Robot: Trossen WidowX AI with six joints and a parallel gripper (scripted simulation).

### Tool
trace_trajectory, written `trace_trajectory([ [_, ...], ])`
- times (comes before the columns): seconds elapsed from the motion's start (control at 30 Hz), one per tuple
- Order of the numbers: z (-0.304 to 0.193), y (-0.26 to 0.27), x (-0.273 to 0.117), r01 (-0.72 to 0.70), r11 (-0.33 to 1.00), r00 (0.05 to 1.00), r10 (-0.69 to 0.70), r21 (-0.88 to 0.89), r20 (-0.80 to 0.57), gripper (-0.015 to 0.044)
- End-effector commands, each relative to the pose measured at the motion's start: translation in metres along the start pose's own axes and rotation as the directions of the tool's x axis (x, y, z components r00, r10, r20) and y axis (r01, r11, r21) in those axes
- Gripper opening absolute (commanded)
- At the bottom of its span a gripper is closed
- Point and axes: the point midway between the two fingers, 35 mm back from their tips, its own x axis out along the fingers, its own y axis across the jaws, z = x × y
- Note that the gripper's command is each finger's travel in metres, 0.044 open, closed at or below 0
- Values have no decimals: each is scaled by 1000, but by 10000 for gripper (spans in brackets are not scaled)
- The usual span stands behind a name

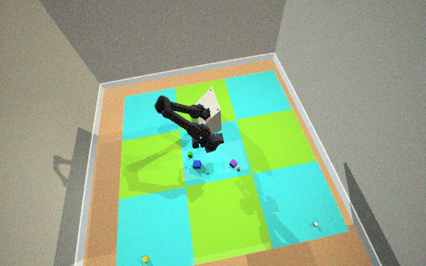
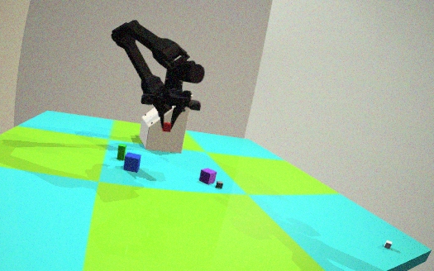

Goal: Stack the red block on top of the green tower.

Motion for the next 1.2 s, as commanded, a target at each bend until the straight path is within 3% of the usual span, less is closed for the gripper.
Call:
trace_trajectory([
  [0.0, -1, -21, -1, 2, 1000, 1000, -2, -8, 1, 0],
  [0.73, -23, -132, -3, 41, 999, 999, -41, -5, 2, 0],
  [1.17, -22, -136, 32, 44, 999, 999, -44, -4, 2, 0],
])
